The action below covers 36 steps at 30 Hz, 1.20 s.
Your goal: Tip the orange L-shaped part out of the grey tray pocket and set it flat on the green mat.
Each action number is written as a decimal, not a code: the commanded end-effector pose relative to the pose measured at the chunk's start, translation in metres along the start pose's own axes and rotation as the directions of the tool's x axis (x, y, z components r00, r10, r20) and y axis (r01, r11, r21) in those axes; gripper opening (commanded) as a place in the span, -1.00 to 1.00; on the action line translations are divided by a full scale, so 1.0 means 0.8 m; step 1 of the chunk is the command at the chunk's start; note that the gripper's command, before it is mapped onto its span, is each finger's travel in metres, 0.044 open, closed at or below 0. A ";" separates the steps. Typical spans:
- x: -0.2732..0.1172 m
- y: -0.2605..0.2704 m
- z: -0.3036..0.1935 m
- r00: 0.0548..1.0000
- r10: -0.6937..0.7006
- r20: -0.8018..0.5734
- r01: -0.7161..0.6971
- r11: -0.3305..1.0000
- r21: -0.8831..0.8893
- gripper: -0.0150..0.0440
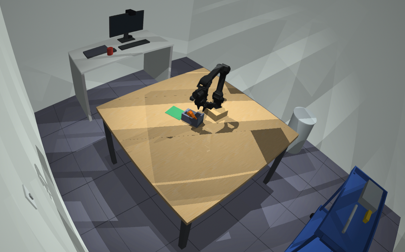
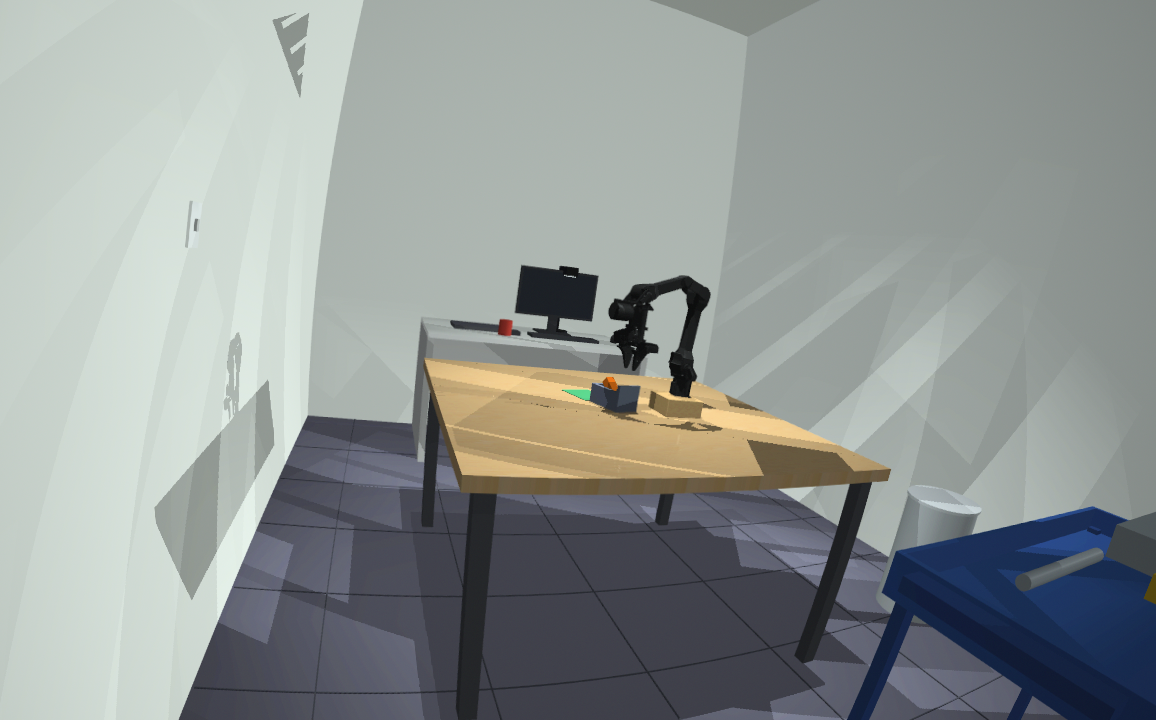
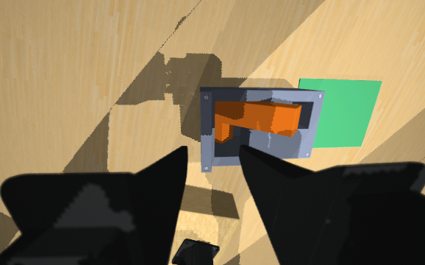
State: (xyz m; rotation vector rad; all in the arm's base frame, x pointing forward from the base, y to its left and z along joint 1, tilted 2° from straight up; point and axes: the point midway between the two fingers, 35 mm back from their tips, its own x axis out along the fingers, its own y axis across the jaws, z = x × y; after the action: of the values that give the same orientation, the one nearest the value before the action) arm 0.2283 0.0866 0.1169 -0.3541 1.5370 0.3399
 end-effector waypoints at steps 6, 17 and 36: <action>-0.001 -0.022 0.006 1.000 -0.003 -0.001 0.003 0.931 0.365 0.46; -0.002 -0.097 0.010 1.000 -0.008 -0.016 0.016 0.022 1.000 0.46; 0.038 -0.098 0.009 1.000 -0.009 -0.016 0.016 0.004 1.000 0.46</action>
State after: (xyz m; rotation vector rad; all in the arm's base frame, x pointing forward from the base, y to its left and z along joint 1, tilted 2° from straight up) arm 0.2686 0.0190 0.0908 0.8539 1.3830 -0.8838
